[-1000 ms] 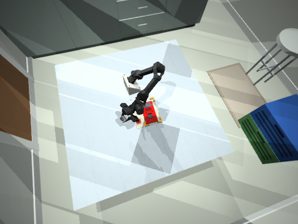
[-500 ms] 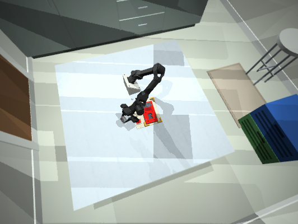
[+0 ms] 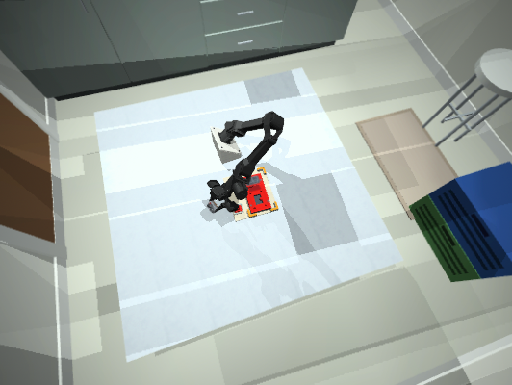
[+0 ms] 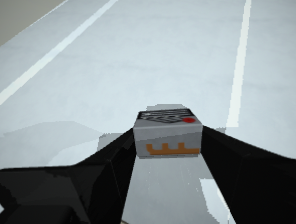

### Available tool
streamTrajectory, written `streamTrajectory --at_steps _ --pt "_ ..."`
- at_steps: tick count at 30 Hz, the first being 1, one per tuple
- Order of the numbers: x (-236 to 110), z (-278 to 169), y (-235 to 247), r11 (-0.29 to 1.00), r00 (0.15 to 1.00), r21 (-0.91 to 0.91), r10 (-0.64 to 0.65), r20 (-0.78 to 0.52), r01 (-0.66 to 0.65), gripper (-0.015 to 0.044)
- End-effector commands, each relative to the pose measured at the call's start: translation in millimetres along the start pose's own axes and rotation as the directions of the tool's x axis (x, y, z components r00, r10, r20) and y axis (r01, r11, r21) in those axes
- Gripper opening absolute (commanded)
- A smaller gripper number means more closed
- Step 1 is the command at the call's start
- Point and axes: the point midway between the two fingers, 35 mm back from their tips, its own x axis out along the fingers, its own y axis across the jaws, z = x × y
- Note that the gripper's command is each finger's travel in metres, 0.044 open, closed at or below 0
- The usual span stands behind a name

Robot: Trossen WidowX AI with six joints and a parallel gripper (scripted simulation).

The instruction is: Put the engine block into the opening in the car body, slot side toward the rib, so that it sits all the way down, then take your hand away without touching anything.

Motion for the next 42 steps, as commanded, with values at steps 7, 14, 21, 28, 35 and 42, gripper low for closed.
streamTrajectory --at_steps 7,14,21,28,35,42 --pt "9.9 -10.9 -5.4 1.0 1.0 0.001 -0.016 -0.004 0.016 0.0" --pt "14.7 -16.9 -5.6 1.0 1.0 0.001 -0.016 -0.005 0.016 0.0" --pt "19.5 -22.8 -5.7 1.0 1.0 0.001 -0.016 -0.005 0.016 0.0" --pt "25.3 -29.9 -5.9 1.0 1.0 0.001 -0.017 -0.006 0.017 0.0" --pt "27.9 -33.1 -4.8 1.0 1.0 0.001 -0.017 -0.006 0.017 0.0" --pt "24.0 -28.3 -1.5 1.0 1.0 0.002 -0.005 0.005 0.005 0.0157"
